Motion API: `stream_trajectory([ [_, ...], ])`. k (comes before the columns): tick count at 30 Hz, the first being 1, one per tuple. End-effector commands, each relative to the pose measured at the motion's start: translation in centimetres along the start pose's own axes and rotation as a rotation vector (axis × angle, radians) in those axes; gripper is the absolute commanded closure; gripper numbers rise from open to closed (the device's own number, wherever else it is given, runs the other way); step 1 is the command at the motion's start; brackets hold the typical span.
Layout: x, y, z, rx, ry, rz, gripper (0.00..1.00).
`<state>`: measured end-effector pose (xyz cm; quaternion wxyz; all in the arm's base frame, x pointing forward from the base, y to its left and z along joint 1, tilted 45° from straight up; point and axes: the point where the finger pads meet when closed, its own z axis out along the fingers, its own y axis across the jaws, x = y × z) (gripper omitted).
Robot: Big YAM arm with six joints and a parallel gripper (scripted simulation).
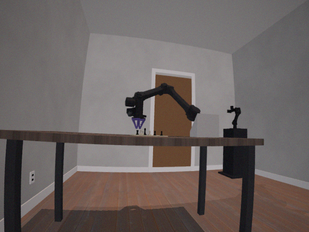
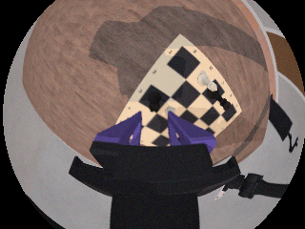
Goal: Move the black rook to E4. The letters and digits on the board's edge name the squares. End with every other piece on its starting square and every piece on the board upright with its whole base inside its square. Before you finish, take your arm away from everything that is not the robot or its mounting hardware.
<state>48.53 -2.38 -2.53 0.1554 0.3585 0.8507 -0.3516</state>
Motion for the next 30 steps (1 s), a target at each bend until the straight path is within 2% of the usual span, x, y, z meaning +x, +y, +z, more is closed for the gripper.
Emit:
stream_trajectory([
  [1,0.0,0.6,-0.7,-0.011,-0.012,0.0,0.65],
  [15,0.0,0.6,-0.6,-0.01,-0.011,0.0,0.65],
  [20,0.0,0.0,0.9,0.004,0.0,-0.002,0.65],
  [30,0.0,0.0,2.2,0.005,-0.001,-0.002,0.65],
])
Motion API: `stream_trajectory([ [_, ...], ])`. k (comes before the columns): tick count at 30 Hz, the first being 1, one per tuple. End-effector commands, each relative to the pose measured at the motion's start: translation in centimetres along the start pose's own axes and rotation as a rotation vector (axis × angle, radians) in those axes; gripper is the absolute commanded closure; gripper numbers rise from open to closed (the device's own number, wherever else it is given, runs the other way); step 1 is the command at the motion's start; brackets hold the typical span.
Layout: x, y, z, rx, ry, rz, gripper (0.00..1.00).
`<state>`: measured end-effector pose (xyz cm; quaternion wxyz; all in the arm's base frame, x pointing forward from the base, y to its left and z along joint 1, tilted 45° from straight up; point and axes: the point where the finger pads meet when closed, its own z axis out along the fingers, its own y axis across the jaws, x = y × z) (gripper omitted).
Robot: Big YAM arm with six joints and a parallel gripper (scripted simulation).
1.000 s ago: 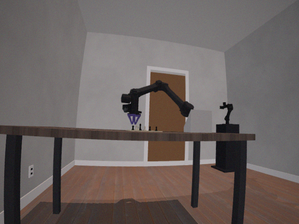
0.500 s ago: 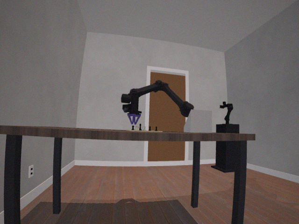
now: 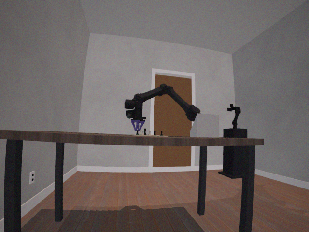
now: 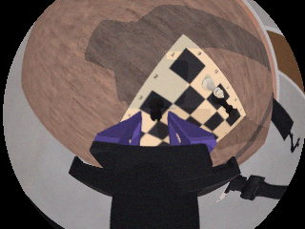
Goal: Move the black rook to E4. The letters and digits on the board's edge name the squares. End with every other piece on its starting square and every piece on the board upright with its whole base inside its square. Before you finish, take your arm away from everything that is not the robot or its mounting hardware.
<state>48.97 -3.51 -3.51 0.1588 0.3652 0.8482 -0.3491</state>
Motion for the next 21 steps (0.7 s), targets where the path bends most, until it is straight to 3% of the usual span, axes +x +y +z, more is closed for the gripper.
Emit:
stream_trajectory([
  [1,0.3,0.1,-0.1,-0.009,-0.013,-0.022,0.65],
  [3,0.3,-0.3,1.3,0.008,-0.001,-0.019,0.65],
  [9,0.3,-0.3,2.1,0.008,0.0,-0.019,0.65],
  [12,0.3,0.2,1.1,-0.011,-0.016,-0.023,0.65],
  [21,0.4,0.1,1.1,-0.006,-0.012,-0.028,0.65],
])
